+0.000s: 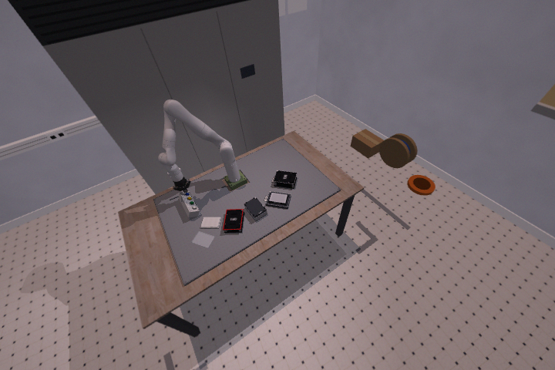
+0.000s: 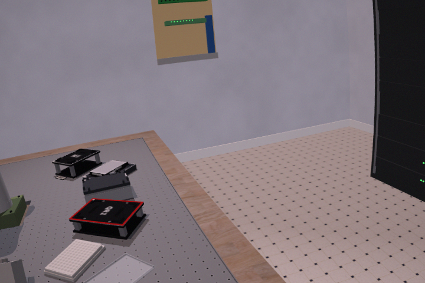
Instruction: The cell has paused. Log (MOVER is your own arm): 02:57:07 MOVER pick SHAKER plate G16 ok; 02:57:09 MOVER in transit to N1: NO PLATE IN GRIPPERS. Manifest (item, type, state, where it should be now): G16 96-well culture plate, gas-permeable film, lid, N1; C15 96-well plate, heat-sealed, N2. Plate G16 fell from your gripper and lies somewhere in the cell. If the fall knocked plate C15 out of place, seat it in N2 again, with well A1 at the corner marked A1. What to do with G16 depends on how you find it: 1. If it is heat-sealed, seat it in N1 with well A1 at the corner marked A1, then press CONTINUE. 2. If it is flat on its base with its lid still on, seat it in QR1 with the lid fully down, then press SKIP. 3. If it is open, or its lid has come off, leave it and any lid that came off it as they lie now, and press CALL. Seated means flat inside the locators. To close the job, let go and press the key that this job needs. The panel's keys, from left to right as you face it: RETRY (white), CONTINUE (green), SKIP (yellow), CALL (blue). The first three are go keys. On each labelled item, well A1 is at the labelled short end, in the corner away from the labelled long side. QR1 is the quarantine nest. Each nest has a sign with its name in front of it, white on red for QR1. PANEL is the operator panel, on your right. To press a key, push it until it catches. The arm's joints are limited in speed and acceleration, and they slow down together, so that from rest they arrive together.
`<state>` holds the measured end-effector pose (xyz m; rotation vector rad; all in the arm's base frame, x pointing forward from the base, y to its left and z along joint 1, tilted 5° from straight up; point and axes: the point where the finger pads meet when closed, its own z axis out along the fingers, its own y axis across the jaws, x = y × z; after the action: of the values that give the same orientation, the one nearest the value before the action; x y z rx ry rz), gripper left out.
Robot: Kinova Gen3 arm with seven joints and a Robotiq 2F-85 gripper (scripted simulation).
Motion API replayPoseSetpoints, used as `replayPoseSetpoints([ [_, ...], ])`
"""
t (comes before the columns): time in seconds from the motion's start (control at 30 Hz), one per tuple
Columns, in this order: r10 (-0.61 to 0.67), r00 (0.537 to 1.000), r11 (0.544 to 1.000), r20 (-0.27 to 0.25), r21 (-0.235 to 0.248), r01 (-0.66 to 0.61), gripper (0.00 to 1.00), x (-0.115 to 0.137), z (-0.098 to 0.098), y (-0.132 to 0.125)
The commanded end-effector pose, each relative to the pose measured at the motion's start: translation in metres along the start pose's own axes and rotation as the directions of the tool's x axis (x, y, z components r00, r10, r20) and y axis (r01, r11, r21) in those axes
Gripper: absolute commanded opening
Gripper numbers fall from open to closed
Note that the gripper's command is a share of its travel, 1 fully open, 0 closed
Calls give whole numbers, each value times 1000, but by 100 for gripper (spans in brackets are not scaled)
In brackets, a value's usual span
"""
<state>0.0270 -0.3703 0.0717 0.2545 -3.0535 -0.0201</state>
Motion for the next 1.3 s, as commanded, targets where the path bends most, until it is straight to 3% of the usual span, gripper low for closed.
replayPoseSetpoints([
  [0.0,-1,1000,1000,0,-1,1,10,0,2,0],
  [1.27,-1,1000,1000,0,-1,1,10,0,20,0],
])
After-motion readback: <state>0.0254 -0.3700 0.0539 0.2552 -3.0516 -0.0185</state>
